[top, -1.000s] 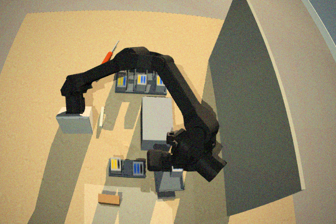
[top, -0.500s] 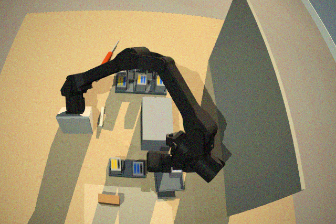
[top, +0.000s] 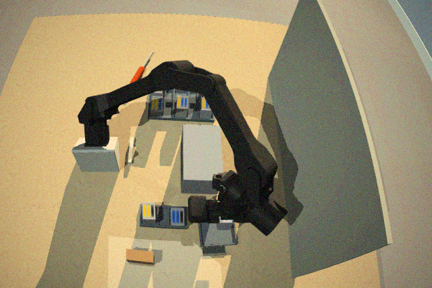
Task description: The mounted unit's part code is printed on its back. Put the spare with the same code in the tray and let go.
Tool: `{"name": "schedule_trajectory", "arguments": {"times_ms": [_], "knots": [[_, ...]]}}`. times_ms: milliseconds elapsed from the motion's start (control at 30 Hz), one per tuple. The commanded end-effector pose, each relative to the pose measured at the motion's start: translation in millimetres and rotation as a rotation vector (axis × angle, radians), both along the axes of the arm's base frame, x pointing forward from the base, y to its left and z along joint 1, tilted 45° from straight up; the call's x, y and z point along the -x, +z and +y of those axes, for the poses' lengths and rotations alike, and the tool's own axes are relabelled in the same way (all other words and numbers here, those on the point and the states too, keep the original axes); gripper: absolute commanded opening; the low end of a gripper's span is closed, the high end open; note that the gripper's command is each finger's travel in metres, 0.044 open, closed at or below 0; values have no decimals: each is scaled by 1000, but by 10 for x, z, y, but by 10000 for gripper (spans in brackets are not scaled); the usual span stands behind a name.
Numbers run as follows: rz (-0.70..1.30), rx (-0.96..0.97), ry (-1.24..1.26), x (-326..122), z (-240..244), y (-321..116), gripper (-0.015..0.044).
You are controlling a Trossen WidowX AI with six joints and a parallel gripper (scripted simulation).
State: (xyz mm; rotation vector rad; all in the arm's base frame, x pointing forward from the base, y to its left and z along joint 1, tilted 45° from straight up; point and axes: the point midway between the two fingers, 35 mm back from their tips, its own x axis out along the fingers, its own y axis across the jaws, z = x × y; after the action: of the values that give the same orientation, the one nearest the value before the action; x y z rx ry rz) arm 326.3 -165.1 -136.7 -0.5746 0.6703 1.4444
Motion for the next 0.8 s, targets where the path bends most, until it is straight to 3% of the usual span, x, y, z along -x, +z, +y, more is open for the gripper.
{"name": "schedule_trajectory", "arguments": {"times_ms": [0, 767], "knots": [[5, -4, -6, 9, 31, -24, 0], [5, -5, -6, 23, 169, -144, 0]]}}
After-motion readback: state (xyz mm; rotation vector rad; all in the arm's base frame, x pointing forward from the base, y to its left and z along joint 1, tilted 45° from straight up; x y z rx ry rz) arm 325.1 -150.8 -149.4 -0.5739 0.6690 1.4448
